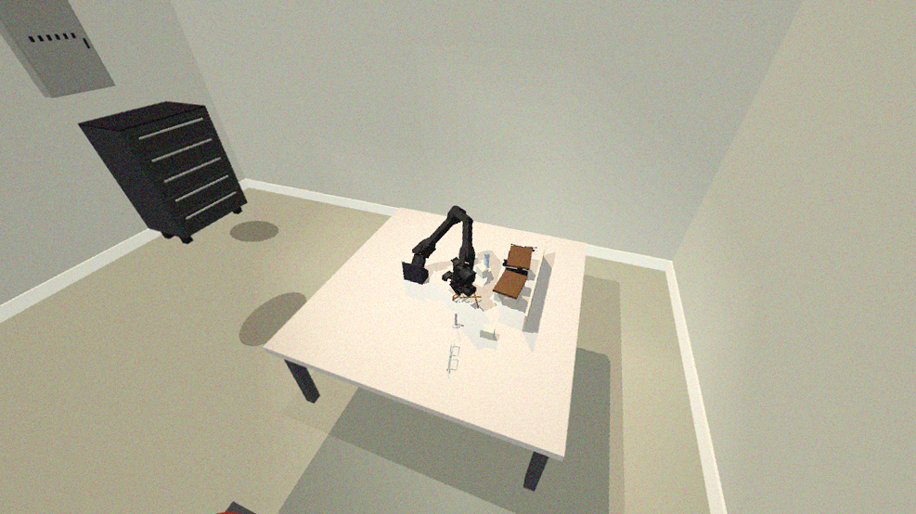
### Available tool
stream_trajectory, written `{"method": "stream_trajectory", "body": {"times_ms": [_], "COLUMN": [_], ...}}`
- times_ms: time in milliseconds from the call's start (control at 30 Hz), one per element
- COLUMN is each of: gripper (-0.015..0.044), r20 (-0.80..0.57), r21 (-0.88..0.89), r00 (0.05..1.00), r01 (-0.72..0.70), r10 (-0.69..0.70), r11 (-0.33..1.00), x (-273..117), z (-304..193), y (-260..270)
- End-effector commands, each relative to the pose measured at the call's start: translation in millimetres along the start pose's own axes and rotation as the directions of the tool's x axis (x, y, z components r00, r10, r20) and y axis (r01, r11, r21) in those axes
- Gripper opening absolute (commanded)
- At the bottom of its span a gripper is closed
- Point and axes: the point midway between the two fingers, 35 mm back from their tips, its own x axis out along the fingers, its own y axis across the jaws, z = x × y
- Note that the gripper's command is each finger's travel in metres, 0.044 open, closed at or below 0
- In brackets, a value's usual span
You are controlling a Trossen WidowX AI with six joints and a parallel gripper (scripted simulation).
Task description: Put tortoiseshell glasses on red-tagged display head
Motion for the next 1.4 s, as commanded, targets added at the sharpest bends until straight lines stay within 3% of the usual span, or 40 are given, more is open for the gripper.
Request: {"method": "stream_trajectory", "body": {"times_ms": [0,367,900,1367], "gripper": [0.002,0.0,0.0,0.0], "r20": [0.0,-0.002,-0.001,-0.005], "r21": [0.0,0.0,0.003,0.002], "r00": [1.0,1.0,1.0,1.0], "r01": [0.0,0.002,0.007,0.01], "r10": [0.0,-0.002,-0.007,-0.01], "r11": [1.0,1.0,1.0,1.0], "x": [0,-10,-104,-112], "z": [0,0,0,-29], "y": [0,-2,-1,-25]}}
